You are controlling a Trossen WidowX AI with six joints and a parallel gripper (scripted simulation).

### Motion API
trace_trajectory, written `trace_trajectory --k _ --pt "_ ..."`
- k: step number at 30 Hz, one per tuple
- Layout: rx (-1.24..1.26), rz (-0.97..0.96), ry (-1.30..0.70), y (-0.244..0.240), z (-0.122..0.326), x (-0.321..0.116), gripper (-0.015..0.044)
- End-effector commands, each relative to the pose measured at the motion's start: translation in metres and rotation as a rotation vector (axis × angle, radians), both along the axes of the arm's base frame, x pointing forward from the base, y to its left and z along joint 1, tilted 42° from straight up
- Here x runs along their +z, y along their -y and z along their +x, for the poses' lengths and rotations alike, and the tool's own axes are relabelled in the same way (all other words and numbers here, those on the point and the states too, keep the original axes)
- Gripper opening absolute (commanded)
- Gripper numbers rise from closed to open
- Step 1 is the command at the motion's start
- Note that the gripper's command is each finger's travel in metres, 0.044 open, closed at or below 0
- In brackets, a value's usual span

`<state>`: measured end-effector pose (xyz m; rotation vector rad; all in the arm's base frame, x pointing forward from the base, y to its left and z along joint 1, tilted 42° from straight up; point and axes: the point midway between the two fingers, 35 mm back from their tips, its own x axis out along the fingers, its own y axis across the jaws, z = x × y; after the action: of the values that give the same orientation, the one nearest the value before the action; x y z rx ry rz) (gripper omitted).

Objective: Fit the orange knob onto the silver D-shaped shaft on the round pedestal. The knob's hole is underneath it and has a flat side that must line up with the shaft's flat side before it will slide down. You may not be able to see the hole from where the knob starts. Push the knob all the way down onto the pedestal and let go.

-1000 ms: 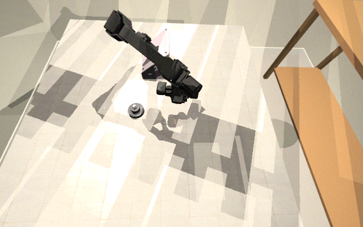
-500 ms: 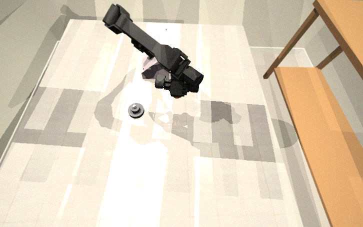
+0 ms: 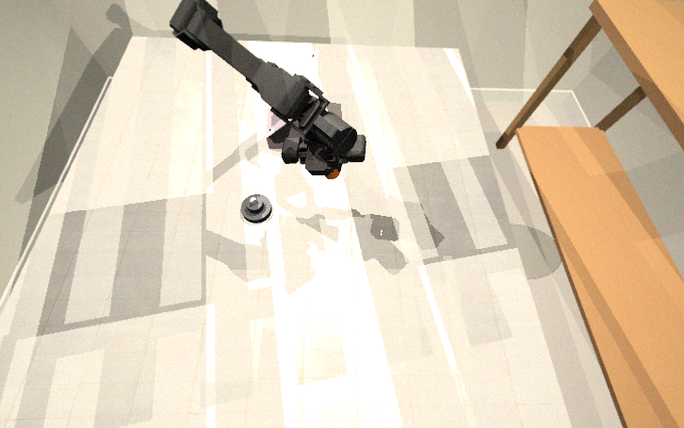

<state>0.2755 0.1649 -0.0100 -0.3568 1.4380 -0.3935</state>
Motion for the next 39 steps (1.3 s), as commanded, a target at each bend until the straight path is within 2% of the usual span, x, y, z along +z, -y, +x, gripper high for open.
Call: trace_trajectory --k 1,28,39 --pt "0.015 0.092 -0.001 -0.002 -0.003 0.011 0.0" --pt "0.083 0.696 -0.005 -0.014 -0.023 0.076 0.0" --pt "0.069 0.675 -0.003 -0.012 -0.021 0.074 0.0"
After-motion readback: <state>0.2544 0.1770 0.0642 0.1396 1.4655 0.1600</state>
